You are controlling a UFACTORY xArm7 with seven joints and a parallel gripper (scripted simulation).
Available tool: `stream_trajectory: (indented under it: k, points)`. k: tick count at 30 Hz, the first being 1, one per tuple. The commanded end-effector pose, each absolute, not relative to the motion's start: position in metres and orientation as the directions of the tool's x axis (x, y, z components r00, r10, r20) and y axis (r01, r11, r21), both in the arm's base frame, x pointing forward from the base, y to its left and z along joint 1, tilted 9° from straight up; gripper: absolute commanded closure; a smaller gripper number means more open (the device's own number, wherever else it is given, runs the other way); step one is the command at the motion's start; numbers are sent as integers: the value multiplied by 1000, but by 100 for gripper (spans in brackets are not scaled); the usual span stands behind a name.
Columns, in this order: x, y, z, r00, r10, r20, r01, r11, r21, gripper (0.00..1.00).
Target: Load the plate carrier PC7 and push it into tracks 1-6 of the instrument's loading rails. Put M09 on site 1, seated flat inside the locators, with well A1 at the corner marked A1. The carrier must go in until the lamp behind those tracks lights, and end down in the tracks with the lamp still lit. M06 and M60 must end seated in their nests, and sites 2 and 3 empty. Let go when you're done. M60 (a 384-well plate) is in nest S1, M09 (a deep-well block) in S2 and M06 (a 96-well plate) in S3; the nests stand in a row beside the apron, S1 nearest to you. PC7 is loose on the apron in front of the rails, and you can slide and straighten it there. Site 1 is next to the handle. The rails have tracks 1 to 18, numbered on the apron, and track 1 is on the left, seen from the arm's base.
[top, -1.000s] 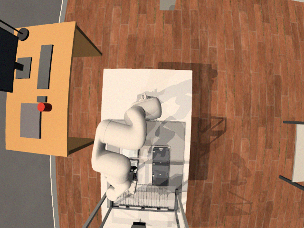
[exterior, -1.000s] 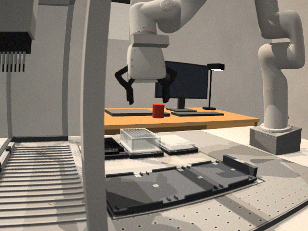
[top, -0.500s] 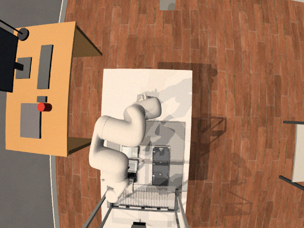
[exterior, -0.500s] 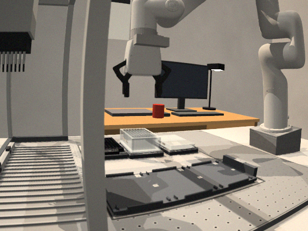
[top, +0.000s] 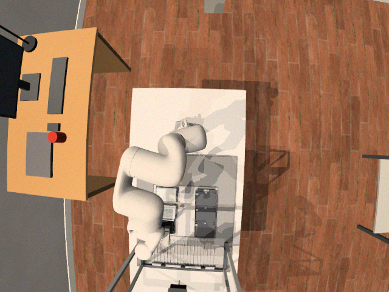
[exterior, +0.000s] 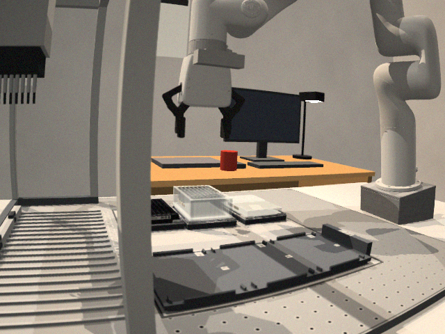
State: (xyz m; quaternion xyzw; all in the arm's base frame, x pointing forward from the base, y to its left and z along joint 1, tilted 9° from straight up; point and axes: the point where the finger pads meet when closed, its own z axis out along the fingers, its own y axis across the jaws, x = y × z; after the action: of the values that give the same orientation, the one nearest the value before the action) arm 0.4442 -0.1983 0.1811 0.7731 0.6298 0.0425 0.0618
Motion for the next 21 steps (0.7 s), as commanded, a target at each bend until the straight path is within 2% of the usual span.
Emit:
stream_trajectory:
  k: [1, 21]
  points:
    - [445, -199, 181, 203, 979, -13, 968, -199, 154, 0]
    - [450, -200, 153, 203, 979, -13, 968, -199, 154, 0]
